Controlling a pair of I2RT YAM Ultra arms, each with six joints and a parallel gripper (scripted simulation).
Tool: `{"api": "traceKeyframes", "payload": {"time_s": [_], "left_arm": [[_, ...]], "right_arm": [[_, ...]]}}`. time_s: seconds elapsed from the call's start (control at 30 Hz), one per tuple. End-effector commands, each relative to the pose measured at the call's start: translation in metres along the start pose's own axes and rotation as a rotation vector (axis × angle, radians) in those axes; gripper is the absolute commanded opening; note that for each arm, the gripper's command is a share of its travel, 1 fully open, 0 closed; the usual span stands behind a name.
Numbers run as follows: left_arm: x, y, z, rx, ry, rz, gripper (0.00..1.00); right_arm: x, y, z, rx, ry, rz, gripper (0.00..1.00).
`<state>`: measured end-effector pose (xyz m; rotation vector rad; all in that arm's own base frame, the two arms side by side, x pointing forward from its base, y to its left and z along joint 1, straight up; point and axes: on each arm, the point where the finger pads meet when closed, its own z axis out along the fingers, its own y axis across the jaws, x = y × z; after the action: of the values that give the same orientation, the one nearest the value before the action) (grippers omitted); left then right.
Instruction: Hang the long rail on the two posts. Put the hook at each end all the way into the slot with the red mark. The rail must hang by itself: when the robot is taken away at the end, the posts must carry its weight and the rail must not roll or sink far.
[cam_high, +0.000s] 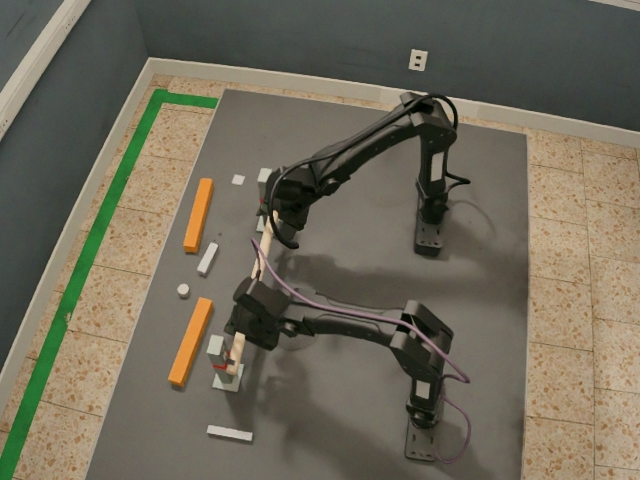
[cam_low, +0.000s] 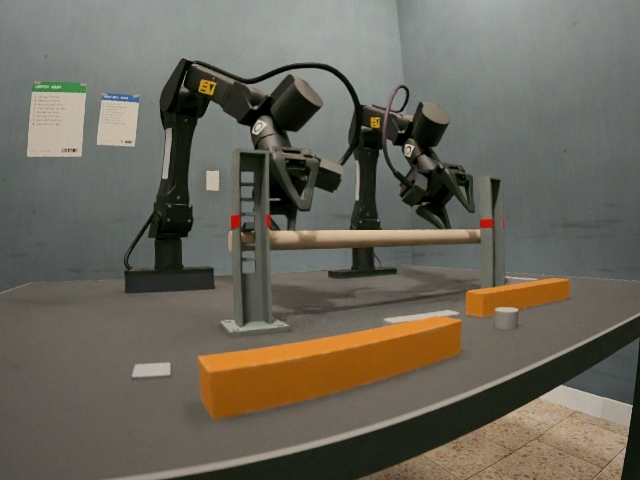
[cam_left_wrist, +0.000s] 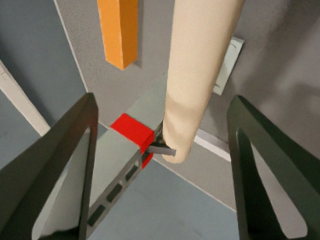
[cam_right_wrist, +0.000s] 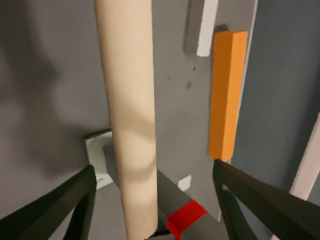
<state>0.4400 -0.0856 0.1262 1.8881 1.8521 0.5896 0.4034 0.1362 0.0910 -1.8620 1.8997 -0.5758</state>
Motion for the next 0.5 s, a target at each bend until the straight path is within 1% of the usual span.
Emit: {"api": "traceKeyframes", "payload": {"time_s": [0.0, 0.13, 0.2, 0.27, 0.37, 0.43, 0.47], "left_arm": [[-0.003, 0.011, -0.017, -0.048, -0.009, -0.016, 0.71], [-0.003, 0.007, -0.026, -0.035, -0.01, -0.014, 0.71], [-0.002, 0.014, -0.027, -0.036, -0.008, -0.012, 0.71], [-0.001, 0.023, -0.04, -0.046, -0.009, -0.013, 0.71], [-0.003, 0.025, -0.061, -0.047, -0.007, -0.016, 0.71], [-0.003, 0.025, -0.061, -0.047, -0.007, -0.016, 0.71], [-0.004, 0.025, -0.07, -0.046, -0.011, -0.016, 0.71]], "right_arm": [[-0.005, -0.013, -0.017, 0.057, -0.018, 0.021, 0.74], [-0.004, -0.01, -0.028, 0.045, -0.013, 0.018, 0.74], [-0.004, -0.016, -0.029, 0.044, -0.018, 0.016, 0.74], [-0.007, -0.024, -0.042, 0.052, -0.025, 0.021, 0.74], [-0.005, -0.027, -0.063, 0.055, -0.018, 0.021, 0.74], [-0.005, -0.027, -0.063, 0.055, -0.018, 0.021, 0.74], [-0.005, -0.027, -0.072, 0.055, -0.018, 0.021, 0.74]]}}
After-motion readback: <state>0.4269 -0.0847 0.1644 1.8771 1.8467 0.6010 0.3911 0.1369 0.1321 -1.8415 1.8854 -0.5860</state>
